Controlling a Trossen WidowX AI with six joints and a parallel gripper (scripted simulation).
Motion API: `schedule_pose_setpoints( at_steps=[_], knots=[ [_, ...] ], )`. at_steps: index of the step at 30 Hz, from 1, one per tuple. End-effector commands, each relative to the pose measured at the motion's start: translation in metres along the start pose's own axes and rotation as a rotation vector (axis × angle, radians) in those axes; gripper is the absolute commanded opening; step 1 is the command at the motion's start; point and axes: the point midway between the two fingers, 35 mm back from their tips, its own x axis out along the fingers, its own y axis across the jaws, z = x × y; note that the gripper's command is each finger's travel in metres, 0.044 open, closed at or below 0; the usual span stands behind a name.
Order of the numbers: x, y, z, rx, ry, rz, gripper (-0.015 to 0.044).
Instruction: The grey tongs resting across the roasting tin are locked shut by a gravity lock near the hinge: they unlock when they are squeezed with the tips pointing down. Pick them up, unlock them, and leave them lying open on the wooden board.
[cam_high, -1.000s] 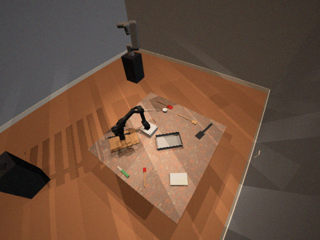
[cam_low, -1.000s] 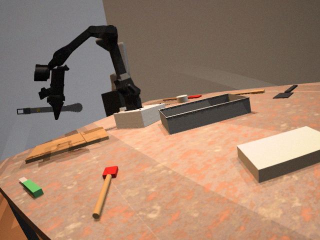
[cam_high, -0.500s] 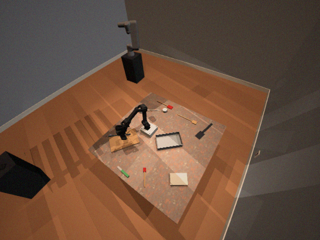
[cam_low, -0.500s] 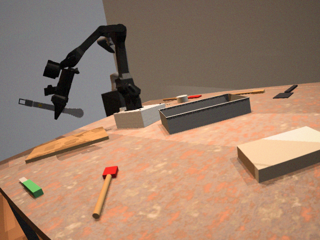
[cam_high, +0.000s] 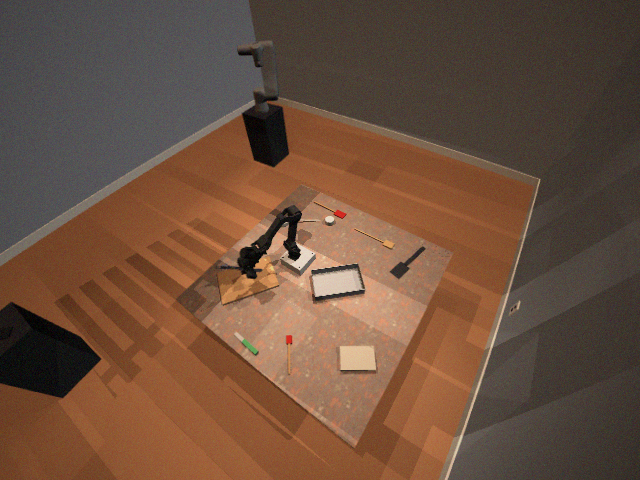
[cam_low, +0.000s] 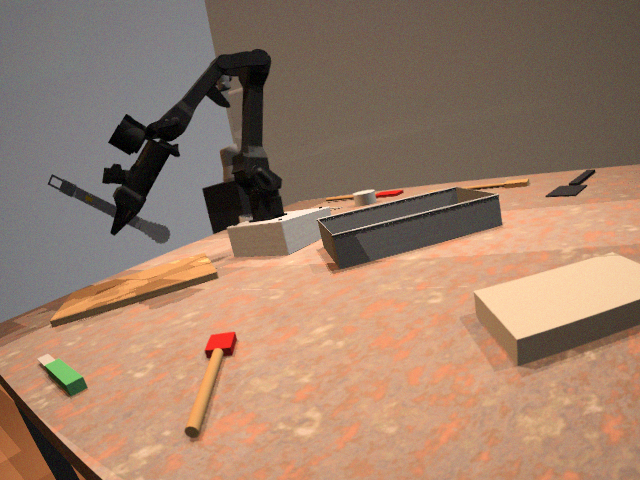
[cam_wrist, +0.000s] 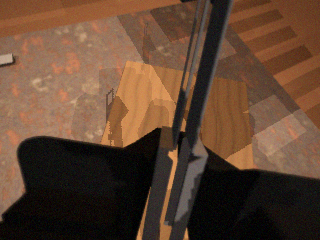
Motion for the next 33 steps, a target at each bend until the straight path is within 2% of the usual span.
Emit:
schedule_pose_setpoints(
  at_steps=[1,9,33],
  knots=[
    [-0.0051,-0.0009,-0.0018,0.003,-0.068,-0.001,-0.015],
    [-0.0138,-0.0029,-0.0073,0.016,-0.184,0.0,-0.015],
    [-0.014,-0.0029,-0.0075,0.016,-0.187,0.0,-0.015]
  ],
)
